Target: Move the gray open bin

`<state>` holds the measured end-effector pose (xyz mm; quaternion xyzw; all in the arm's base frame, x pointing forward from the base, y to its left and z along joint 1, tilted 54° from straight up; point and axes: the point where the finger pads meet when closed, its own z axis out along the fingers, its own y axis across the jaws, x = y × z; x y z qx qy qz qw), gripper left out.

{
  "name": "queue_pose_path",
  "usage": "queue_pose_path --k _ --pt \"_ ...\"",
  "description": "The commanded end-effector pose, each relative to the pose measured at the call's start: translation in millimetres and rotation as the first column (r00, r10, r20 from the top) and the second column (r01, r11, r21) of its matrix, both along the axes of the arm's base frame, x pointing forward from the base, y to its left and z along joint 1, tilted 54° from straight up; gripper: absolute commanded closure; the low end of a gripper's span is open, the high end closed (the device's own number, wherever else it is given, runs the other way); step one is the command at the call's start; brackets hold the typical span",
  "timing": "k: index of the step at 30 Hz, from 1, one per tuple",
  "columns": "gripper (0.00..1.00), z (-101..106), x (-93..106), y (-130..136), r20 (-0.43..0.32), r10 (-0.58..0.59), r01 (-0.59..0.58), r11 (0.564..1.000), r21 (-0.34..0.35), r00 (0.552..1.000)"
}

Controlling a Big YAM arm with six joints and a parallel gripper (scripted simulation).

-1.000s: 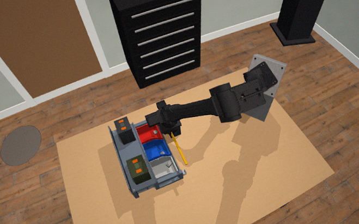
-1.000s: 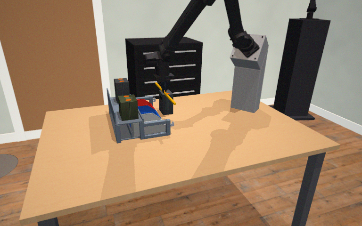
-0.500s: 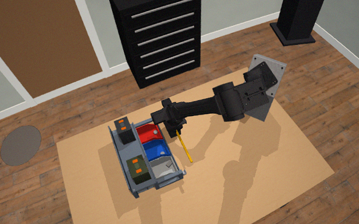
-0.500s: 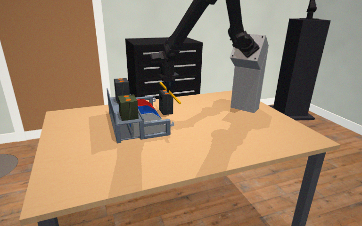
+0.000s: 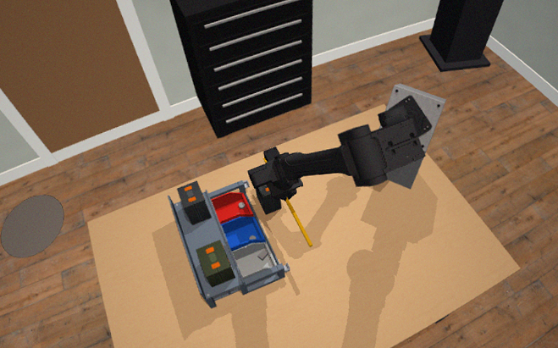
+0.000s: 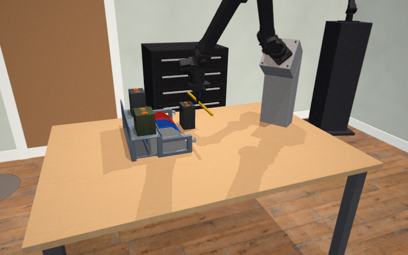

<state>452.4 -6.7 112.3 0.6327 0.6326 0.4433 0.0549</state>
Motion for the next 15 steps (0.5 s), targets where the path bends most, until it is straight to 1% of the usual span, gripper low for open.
queue_pose_path --k 1,15 --pt "1.0 13.6 -1.0 -15.8 0.054 -0.029 0.029 0.999 -0.014 0.998" --pt "1.0 -21.2 -38.4 -4.3 0.052 -0.028 0.028 1.0 -0.013 0.998"
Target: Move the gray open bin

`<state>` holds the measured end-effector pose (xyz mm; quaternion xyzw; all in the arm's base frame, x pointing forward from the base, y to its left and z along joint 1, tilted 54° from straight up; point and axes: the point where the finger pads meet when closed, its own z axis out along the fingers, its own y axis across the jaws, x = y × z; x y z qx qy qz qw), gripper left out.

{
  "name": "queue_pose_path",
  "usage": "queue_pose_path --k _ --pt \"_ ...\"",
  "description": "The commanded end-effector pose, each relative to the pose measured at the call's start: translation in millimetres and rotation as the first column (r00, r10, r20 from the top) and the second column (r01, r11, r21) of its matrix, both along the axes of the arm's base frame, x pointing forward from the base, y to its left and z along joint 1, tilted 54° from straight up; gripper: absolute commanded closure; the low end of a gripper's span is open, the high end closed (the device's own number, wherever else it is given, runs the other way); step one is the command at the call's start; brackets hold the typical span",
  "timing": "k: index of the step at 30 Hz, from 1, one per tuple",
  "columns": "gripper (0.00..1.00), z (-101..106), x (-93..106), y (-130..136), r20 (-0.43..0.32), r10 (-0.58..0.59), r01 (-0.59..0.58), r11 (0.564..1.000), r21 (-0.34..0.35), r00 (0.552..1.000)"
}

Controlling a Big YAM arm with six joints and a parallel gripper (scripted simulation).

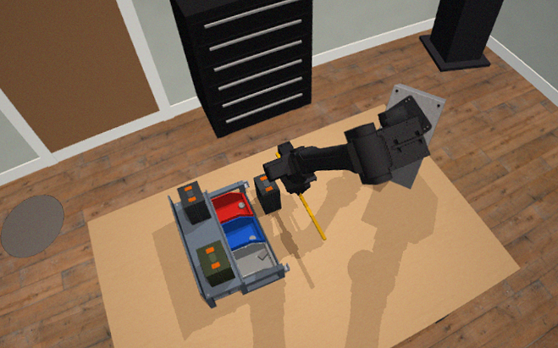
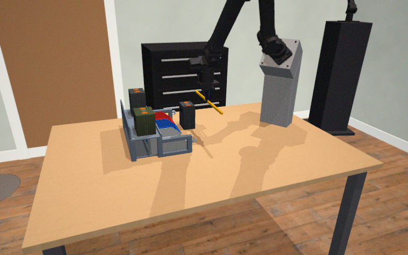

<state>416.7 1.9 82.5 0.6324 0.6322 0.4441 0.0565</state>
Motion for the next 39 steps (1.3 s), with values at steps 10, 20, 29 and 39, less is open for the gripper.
queue_pose_path --k 10,20,29,39 --pt "1.0 -9.3 -21.9 -7.1 0.047 -0.026 0.027 1.0 -0.012 0.999" --pt "1.0 -23.6 -37.5 -2.4 0.046 -0.026 0.026 1.0 -0.012 0.999" --pt "1.0 -38.0 -50.1 1.3 0.033 -0.026 0.026 1.0 -0.008 0.999" --pt "1.0 -41.9 -54.2 2.6 0.032 -0.026 0.026 1.0 -0.009 0.999"
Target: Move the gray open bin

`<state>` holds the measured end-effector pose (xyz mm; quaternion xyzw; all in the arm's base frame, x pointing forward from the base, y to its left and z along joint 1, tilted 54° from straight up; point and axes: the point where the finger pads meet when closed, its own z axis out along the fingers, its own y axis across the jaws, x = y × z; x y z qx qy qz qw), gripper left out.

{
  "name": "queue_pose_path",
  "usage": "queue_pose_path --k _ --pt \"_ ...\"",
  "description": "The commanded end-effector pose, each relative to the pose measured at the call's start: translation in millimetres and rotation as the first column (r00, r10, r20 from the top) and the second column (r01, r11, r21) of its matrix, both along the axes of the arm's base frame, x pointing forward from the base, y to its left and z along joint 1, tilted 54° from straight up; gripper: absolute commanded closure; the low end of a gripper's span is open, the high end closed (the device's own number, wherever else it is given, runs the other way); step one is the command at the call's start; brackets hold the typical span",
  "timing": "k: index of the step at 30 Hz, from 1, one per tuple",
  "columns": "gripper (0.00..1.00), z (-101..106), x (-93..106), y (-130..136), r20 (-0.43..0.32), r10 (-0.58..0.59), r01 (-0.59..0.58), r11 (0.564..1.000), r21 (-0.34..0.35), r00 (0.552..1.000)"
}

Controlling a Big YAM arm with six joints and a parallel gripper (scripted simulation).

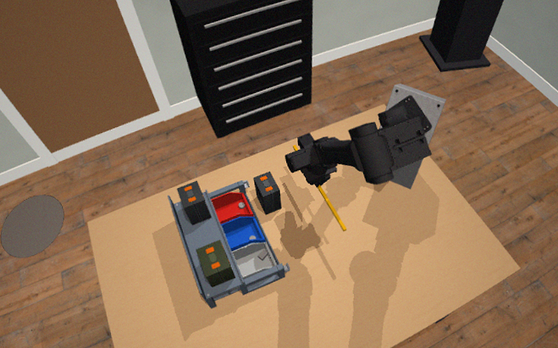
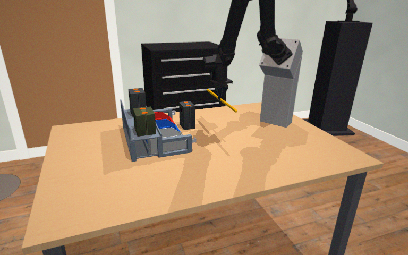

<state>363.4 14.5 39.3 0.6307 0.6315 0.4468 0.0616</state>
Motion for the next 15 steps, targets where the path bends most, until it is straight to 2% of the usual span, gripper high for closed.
queue_pose_path --k 1,15 --pt "1.0 0.5 -1.7 -9.9 0.019 -0.023 0.023 1.0 -0.006 1.0" --pt "1.0 -0.4 -2.3 -9.7 0.017 -0.023 0.023 1.0 -0.005 1.0"
